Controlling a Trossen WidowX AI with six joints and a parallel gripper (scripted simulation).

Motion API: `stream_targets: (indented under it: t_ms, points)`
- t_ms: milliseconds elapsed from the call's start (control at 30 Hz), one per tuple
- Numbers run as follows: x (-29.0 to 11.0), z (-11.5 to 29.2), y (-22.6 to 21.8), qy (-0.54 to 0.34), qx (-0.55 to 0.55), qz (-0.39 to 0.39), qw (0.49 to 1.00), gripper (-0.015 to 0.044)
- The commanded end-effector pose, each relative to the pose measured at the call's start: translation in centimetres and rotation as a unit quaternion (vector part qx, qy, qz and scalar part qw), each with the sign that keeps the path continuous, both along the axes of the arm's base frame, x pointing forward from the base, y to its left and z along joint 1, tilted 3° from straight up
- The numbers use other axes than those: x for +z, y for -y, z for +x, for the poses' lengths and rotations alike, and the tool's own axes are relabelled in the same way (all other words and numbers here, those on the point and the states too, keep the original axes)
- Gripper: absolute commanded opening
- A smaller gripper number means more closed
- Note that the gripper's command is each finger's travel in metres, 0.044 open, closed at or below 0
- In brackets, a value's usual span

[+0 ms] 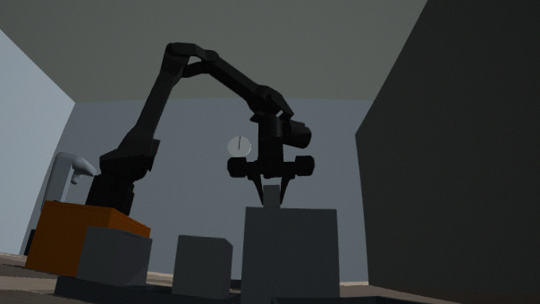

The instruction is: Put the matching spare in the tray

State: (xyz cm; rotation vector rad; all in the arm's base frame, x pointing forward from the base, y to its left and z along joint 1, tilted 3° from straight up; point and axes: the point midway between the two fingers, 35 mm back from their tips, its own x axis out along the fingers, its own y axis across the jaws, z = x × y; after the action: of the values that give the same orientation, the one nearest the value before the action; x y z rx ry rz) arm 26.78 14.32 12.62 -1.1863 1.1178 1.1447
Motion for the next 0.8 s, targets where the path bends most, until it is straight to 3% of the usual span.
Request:
stream_targets:
  t_ms: [0, 767]
  points:
    - [0.2, 1.4, 1.1, 0.005, 0.002, 0.005, 1.000, 0.0000]
    - [-0.1, 7.0, 12.8, -0.007, 0.004, -0.012, 1.000, 0.0000]
